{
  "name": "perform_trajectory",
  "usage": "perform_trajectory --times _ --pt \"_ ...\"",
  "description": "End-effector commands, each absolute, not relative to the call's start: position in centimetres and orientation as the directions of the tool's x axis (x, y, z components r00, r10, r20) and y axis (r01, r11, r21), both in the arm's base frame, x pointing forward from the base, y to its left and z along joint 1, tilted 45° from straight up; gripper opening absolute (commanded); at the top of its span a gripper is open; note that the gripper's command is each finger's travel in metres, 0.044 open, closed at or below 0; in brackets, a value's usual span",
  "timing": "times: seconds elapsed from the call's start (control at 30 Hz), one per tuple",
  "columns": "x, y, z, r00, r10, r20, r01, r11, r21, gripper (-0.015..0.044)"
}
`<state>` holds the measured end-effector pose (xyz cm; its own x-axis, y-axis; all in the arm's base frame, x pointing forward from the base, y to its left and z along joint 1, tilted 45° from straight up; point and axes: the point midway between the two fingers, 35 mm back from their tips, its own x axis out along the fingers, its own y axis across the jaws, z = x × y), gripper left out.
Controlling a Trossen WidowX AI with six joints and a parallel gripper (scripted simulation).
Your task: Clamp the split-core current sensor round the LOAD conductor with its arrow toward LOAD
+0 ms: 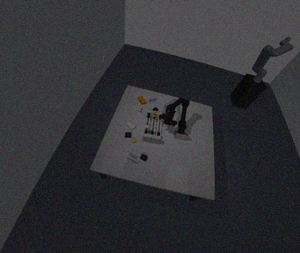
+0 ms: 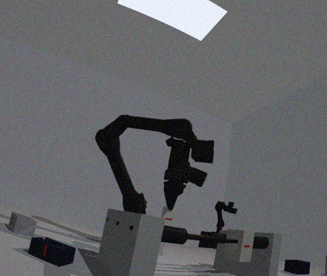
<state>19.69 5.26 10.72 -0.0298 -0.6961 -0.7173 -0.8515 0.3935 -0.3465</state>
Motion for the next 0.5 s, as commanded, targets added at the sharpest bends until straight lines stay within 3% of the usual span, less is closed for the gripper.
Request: perform_trajectory --times 0.0,0.47 --pt "19.83 5.41 10.97 -0.010 -0.698 -0.716 -0.773 0.459 -0.437 0.0000" --pt "19.87 5.73 11.31 0.032 -0.700 -0.714 -0.398 0.646 -0.651 0.0000"
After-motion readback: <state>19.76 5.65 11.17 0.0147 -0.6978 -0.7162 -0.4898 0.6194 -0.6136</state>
